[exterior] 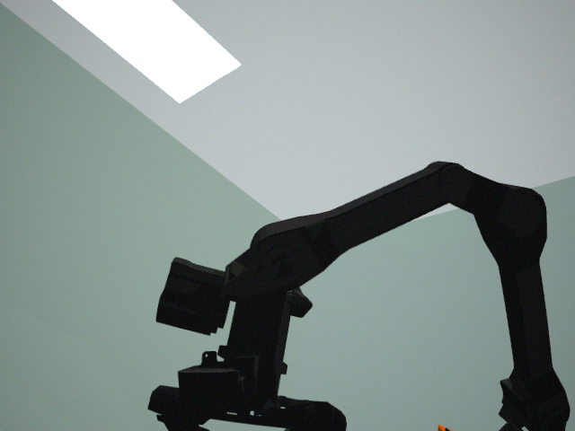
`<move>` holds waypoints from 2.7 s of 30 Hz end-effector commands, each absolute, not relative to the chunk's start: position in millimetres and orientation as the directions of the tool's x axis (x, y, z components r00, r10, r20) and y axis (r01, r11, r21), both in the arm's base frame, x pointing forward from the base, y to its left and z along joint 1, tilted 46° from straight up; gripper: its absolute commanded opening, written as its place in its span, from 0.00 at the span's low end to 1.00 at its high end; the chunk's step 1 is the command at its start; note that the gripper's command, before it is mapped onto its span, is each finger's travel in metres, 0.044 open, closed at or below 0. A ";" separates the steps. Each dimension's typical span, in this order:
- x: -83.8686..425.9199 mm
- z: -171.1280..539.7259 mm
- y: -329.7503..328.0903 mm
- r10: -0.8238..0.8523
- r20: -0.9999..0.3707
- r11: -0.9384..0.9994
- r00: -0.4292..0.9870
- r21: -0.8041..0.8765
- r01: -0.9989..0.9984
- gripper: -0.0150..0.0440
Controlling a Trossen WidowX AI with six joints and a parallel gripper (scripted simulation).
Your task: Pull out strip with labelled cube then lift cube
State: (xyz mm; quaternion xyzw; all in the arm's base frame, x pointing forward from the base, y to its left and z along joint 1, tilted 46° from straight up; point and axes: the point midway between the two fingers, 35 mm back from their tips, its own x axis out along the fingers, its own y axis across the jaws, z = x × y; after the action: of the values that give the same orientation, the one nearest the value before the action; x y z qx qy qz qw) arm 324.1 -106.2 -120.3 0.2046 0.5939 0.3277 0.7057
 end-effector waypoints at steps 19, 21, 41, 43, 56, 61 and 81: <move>400.6 -94.6 -106.1 0.706 -0.703 0.702 0.088 0.676 -0.223 1.00; 407.5 -92.1 -106.4 0.706 -0.703 0.702 0.089 0.676 -0.223 1.00; 427.3 -99.8 -93.6 0.706 -0.703 0.702 0.090 0.676 -0.224 0.68; 427.7 -102.1 -91.3 0.706 -0.703 0.702 0.090 0.676 -0.224 0.68; 429.5 -116.9 -76.0 0.707 -0.702 0.701 0.090 0.677 -0.224 0.68; 429.9 -122.4 -70.0 0.707 -0.701 0.700 0.090 0.678 -0.224 0.68; 428.8 -119.8 -71.6 0.703 -0.705 0.703 0.093 0.670 -0.237 0.25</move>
State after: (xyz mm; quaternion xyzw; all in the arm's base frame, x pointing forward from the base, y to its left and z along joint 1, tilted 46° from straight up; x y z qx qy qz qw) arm 431.1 -69.4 -121.7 0.2006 0.5886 0.3297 0.7103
